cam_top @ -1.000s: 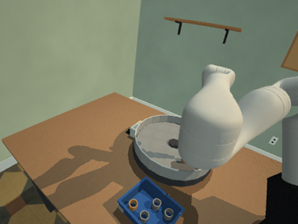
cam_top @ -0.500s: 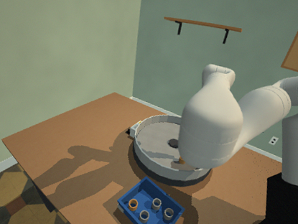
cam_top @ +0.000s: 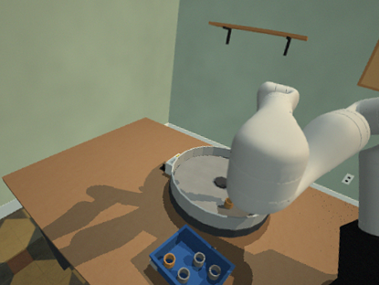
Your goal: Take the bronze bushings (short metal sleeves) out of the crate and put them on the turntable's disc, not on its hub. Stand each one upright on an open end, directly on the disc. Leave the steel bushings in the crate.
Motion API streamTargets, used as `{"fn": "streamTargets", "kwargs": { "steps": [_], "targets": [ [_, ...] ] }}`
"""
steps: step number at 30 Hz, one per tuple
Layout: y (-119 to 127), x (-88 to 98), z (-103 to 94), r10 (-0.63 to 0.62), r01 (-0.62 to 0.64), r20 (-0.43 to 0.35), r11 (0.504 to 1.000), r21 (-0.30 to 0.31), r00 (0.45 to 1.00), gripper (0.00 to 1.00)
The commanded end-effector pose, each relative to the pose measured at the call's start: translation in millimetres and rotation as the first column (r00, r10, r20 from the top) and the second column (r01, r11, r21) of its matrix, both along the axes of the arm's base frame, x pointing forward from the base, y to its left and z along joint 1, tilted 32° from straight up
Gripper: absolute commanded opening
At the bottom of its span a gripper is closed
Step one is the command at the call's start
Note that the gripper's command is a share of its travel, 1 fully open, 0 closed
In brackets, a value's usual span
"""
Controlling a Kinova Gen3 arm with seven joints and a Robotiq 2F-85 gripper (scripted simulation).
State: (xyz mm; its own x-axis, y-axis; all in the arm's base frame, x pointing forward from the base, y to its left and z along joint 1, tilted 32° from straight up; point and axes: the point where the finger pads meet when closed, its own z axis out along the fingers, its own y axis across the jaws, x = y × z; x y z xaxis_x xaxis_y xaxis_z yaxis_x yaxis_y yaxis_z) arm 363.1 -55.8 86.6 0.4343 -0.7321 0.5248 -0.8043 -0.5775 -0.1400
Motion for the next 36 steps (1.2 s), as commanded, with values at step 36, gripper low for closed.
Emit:
{"fn": "streamTargets", "kwargs": {
  "steps": [36],
  "targets": [
    [107,37.5,-25.1,-0.001,0.001,-0.004,1.0,-0.004,1.0,0.39]
  ]
}}
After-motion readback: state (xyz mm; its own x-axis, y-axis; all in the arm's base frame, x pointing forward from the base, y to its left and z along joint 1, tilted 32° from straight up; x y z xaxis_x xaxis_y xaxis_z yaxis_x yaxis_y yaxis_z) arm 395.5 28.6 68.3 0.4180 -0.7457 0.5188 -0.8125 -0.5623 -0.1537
